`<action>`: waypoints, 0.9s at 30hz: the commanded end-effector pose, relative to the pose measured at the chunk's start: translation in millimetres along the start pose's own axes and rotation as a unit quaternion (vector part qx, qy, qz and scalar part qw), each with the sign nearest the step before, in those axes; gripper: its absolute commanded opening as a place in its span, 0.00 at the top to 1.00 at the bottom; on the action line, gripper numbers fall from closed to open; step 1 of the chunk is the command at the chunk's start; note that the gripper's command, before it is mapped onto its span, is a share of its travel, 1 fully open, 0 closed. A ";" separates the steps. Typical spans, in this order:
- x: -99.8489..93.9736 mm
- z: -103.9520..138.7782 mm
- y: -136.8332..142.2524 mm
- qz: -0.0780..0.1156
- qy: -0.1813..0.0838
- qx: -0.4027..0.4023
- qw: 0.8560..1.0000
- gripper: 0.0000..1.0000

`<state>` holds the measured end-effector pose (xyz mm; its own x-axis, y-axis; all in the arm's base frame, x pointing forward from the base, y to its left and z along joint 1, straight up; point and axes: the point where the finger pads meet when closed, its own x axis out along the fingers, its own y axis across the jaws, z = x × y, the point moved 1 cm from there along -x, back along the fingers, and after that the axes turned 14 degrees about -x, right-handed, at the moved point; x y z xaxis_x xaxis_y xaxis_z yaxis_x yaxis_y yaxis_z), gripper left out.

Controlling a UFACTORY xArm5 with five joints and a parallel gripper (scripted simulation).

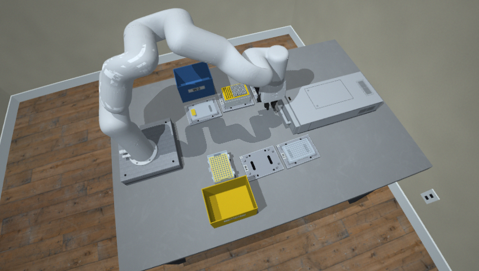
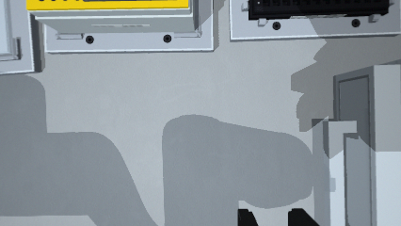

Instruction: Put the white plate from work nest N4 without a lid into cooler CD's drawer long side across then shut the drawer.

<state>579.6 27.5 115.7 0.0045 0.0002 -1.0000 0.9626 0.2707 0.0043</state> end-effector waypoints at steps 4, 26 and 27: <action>-20.4 -6.3 -25.6 0.002 -0.003 0.109 0.994 0.00; -74.7 -26.0 -107.2 0.003 -0.002 0.428 0.904 0.00; -77.4 -27.0 -111.2 0.003 -0.002 0.443 0.896 0.00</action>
<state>484.5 24.0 177.2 -0.0049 -0.0003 -1.0000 0.8846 -0.4662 -0.0042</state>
